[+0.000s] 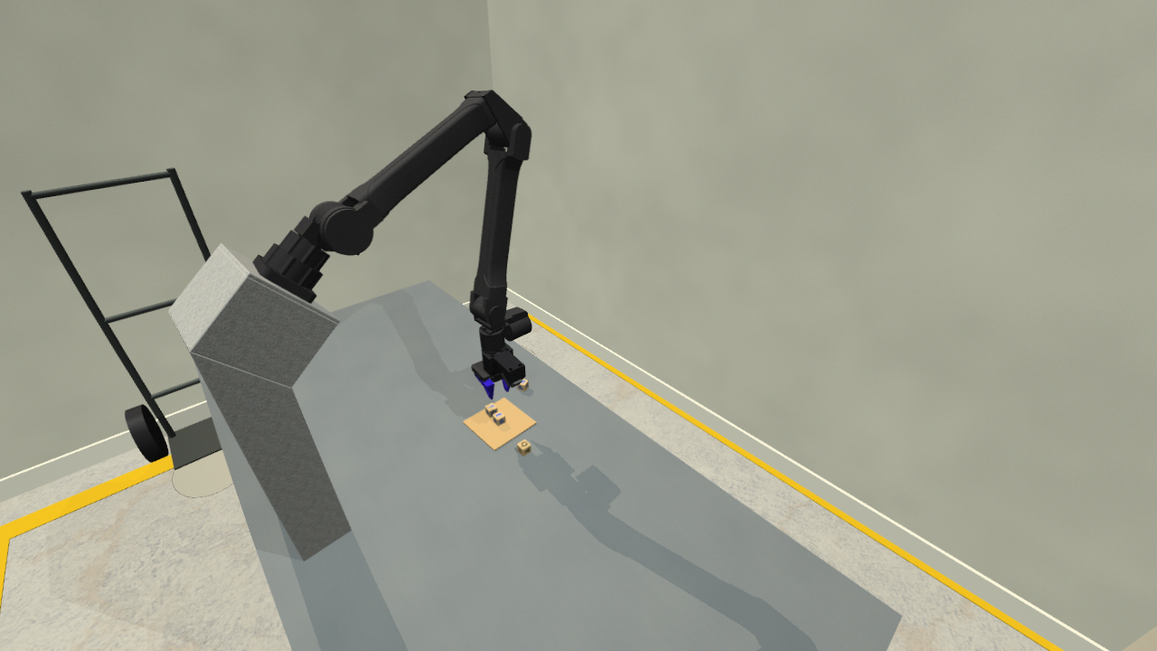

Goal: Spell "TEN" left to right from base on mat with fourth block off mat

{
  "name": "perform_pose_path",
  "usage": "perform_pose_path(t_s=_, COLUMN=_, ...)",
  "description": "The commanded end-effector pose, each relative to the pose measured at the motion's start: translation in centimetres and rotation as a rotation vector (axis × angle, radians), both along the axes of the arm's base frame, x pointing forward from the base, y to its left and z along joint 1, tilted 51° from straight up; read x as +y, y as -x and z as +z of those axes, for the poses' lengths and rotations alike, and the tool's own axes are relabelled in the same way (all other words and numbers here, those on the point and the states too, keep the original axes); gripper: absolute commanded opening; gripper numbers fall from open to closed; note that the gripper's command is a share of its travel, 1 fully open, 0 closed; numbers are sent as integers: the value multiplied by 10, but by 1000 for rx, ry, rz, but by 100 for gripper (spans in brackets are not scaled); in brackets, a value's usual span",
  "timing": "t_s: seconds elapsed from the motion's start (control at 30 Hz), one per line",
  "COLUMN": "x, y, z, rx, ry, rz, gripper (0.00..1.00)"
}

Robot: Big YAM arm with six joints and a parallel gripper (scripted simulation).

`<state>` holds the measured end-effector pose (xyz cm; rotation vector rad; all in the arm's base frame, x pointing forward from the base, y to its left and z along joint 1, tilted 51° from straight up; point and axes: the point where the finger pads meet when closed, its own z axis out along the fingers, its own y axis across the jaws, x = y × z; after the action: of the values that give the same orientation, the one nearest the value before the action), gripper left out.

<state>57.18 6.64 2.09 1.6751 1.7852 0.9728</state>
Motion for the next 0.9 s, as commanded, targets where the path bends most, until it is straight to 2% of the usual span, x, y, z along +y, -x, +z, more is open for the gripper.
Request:
perform_pose_path(t_s=0.0, x=-11, y=13, z=-13, rx=38, ry=12, rz=-8, gripper=47)
perform_pose_path(t_s=0.03, x=-10, y=15, z=-19, rx=45, ry=12, rz=-8, gripper=47)
perform_pose_path(t_s=0.17, x=-10, y=10, z=-8, rx=24, ry=11, rz=-9, gripper=47)
perform_pose_path(t_s=0.2, x=-10, y=9, z=-7, rx=22, ry=11, rz=-9, gripper=100)
perform_pose_path(t_s=0.67, x=-7, y=4, z=-3, rx=13, ry=24, rz=6, gripper=100)
perform_pose_path(t_s=0.77, x=4, y=0, z=4, rx=-6, ry=70, rz=55, gripper=100)
perform_pose_path(t_s=0.87, x=10, y=-7, z=13, rx=-33, ry=158, rz=130, gripper=100)
